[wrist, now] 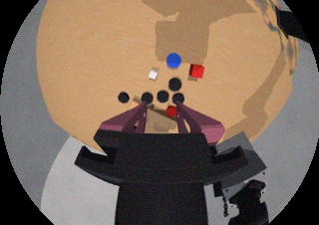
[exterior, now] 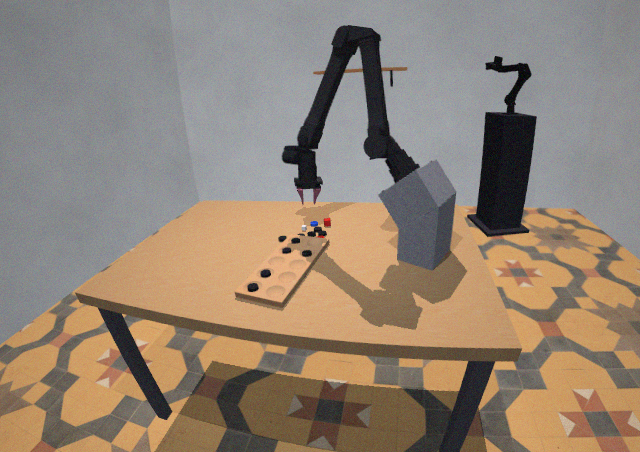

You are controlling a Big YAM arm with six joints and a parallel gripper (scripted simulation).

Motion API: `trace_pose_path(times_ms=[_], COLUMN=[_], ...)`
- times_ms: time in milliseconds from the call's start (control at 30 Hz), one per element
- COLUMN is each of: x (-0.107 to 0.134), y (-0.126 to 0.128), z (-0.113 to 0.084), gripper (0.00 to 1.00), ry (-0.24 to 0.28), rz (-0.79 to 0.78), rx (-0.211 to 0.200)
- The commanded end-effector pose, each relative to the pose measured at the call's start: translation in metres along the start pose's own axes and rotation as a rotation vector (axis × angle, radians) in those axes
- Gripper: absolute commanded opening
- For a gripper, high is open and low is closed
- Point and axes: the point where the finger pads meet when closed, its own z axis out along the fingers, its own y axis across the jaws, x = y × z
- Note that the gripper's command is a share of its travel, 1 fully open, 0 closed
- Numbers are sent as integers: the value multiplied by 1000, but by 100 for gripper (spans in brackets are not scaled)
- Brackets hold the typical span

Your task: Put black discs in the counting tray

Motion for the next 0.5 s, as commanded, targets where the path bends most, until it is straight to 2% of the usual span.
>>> trace_pose_path(times_ms=[0,100,167,300,467], x=[3,8,9,7,7], y=[-14,-29,-32,-19,-20], z=[3,4,4,3,5], gripper=[44,44,44,44,44], ry=[13,18,21,16,16], rz=[73,120,127,117,117], rx=[37,69,75,50,52])
